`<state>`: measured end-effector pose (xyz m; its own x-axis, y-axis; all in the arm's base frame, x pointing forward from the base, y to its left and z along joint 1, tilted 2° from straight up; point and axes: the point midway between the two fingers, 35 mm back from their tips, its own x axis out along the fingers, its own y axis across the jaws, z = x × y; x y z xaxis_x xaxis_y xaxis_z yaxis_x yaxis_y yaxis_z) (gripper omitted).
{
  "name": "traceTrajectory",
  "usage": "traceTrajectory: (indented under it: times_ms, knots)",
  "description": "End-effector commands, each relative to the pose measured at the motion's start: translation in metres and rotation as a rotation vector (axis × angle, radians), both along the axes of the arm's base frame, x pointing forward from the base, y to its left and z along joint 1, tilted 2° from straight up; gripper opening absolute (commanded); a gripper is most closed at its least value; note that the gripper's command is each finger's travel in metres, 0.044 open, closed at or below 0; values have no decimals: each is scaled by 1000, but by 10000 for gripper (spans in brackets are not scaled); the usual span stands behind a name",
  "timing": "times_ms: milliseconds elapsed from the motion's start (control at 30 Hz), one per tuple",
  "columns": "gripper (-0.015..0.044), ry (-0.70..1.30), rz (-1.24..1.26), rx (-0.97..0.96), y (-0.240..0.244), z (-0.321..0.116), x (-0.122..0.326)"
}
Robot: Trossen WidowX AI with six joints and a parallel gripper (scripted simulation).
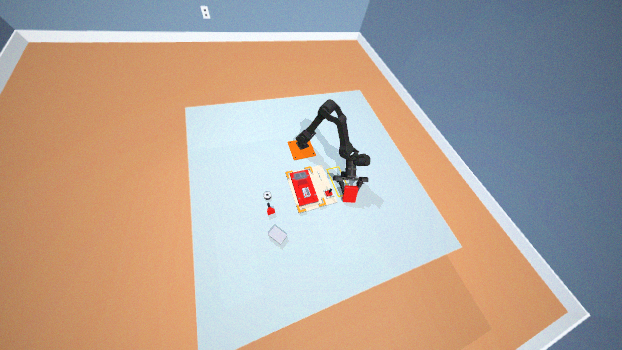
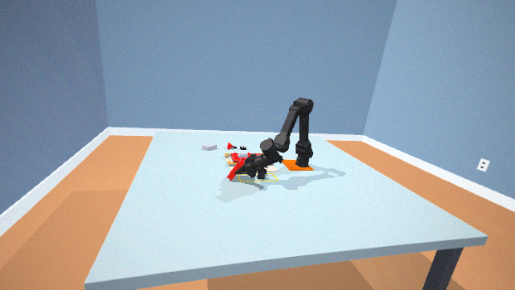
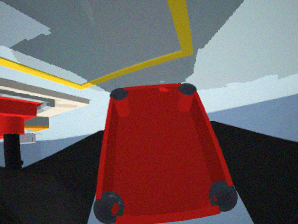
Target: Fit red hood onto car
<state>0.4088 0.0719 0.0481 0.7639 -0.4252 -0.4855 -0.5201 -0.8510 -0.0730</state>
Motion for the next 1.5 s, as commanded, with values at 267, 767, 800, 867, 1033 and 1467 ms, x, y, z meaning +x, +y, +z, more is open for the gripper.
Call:
traceTrajectory:
  times_ms: [267, 767, 800, 867, 1033, 1467]
  knots:
    - [440, 2, 1, -2, 0, 0, 0]
    - [440, 70, 25, -36, 37, 58, -54]
    - [440, 70, 25, -36, 37, 58, -54]
    - [440, 70, 25, -36, 37, 58, -54]
    - [440, 70, 25, -36, 37, 58, -54]
    - [387, 44, -83, 143, 38, 55, -45]
